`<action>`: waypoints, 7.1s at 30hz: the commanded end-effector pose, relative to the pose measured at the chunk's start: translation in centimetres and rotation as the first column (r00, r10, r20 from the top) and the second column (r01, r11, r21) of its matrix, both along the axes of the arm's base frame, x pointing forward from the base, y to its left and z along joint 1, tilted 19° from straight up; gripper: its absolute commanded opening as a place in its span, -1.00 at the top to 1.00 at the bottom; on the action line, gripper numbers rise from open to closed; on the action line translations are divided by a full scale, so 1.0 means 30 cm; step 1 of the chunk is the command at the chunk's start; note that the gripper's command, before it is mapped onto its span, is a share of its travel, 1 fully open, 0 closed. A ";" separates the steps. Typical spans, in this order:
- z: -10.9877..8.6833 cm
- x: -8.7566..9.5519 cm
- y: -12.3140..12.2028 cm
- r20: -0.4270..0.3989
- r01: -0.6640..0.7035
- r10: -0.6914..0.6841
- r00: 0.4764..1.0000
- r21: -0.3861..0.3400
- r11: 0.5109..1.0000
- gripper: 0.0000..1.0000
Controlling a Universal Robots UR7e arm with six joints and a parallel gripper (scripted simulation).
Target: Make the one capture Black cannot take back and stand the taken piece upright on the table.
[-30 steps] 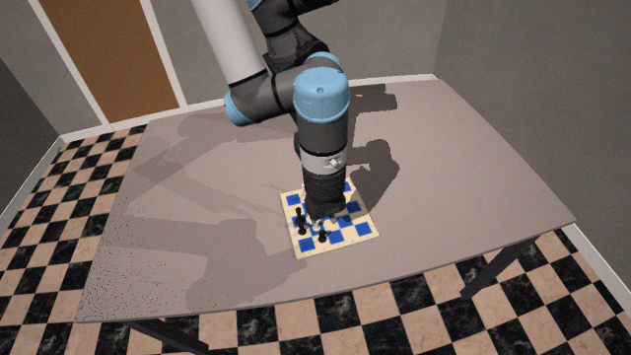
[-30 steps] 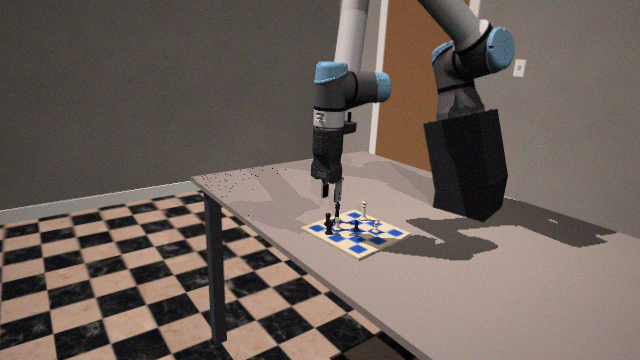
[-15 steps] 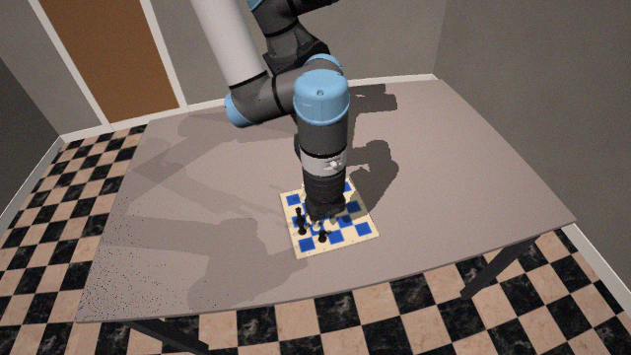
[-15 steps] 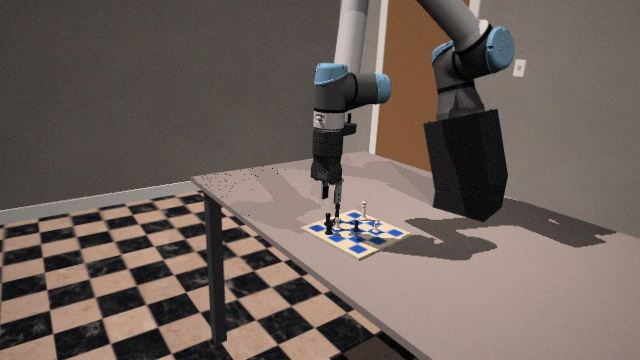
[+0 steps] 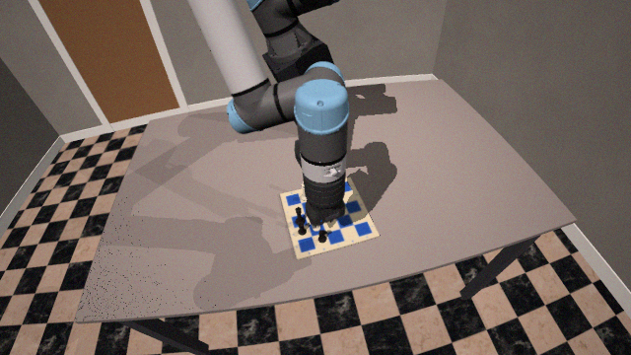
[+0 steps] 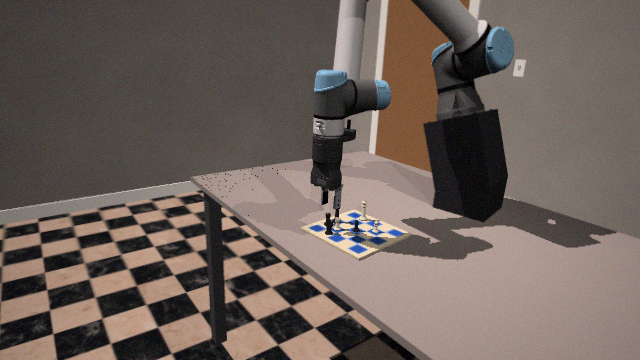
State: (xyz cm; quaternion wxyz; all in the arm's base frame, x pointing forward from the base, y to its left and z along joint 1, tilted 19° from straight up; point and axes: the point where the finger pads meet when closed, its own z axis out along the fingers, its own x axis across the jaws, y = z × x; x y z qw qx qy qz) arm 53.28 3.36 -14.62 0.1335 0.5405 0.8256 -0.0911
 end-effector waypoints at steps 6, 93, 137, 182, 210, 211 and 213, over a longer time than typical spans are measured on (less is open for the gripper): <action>-0.045 0.007 -0.015 0.001 0.000 0.000 1.000 0.000 1.000 -0.51; -0.102 0.017 -0.033 0.001 0.000 0.000 1.000 0.000 1.000 -0.51; -0.157 0.024 -0.050 0.001 0.000 0.000 1.000 0.000 1.000 -0.51; -0.212 0.031 -0.067 0.001 0.000 0.000 1.000 0.000 1.000 -0.51; -0.212 0.031 -0.067 0.001 0.000 0.000 1.000 0.000 1.000 1.00; -0.212 0.031 -0.067 0.001 0.000 0.000 1.000 0.000 1.000 1.00; -0.212 0.031 -0.067 0.001 0.000 0.000 1.000 0.000 1.000 1.00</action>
